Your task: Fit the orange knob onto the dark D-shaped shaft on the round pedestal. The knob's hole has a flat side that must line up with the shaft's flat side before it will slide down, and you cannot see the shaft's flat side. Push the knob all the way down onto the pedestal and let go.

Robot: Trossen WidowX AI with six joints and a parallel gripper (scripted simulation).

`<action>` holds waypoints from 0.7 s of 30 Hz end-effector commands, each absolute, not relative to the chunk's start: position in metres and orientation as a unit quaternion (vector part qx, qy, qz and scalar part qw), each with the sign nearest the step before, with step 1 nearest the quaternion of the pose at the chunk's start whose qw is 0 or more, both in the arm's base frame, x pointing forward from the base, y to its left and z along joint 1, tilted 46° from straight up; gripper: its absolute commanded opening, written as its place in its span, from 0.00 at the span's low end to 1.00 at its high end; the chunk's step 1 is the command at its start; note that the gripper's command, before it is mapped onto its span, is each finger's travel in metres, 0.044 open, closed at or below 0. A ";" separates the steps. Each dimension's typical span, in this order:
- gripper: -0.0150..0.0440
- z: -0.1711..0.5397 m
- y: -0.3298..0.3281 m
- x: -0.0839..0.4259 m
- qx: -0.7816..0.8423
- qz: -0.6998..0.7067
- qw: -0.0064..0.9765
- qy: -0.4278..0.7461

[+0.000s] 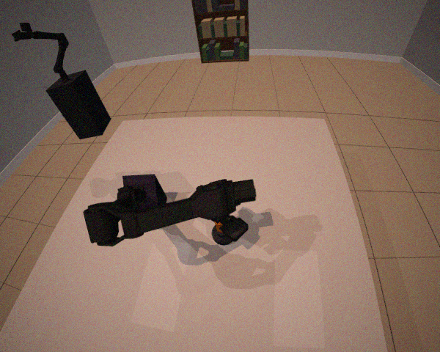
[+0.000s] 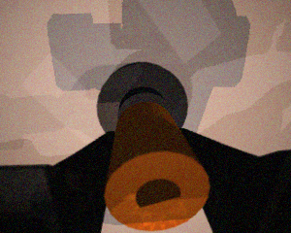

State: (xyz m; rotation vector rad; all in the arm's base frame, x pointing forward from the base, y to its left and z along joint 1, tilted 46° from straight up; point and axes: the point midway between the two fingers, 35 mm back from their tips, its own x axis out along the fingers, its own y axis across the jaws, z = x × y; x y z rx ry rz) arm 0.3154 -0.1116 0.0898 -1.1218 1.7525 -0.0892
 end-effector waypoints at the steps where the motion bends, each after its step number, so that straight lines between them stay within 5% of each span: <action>1: 0.25 0.090 -0.112 0.316 -0.466 -0.035 0.505 0.726; 21: 0.25 0.091 -0.111 0.316 -0.517 0.041 0.453 0.725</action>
